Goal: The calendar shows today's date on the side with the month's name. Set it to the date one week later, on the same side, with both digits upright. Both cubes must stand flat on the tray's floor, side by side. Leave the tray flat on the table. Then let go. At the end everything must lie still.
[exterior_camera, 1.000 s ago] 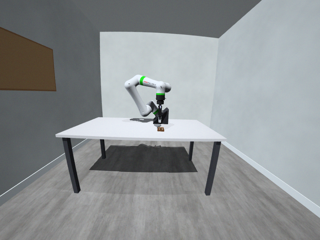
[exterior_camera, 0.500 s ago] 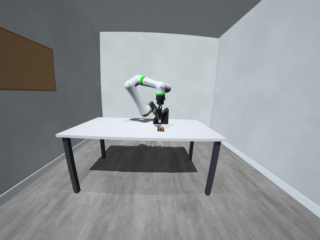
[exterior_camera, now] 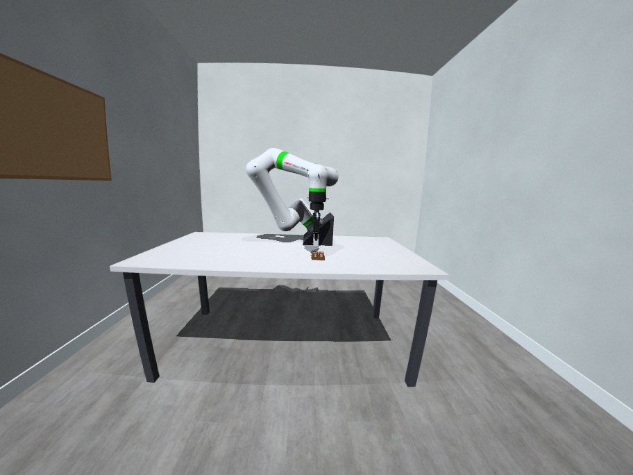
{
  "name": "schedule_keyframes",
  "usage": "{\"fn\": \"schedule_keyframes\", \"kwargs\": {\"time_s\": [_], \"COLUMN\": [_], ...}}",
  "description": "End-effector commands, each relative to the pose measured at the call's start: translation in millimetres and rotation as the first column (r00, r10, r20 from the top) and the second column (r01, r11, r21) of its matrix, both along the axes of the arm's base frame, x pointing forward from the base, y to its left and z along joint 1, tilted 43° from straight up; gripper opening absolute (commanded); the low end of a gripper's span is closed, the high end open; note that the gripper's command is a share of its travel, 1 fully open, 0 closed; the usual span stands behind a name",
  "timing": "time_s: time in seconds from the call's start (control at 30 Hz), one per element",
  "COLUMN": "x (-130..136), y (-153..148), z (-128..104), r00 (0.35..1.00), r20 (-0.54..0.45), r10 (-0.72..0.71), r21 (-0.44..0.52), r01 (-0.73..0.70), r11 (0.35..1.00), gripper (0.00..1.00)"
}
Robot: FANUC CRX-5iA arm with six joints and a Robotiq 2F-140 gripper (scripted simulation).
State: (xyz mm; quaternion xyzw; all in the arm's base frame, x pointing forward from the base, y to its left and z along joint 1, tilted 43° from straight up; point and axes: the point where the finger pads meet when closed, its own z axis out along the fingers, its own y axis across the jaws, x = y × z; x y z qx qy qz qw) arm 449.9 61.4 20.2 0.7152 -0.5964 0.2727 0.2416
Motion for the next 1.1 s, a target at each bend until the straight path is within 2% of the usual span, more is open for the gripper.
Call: {"fn": "schedule_keyframes", "kwargs": {"time_s": [0.0,0.47,1.07], "x": [0.5,3.2,4.5], "y": [-1.4,-15.9,-22.4], "z": [-1.7,-17.6,-24.7], "r00": [1.0,1.0,1.0], "r20": [0.0,0.0,0.0], "r10": [0.0,0.0,0.0], "r21": [0.0,0.0,0.0], "r01": [0.0,0.0,0.0], "r11": [1.0,1.0,1.0], "gripper": [0.28,0.28,0.28]}}
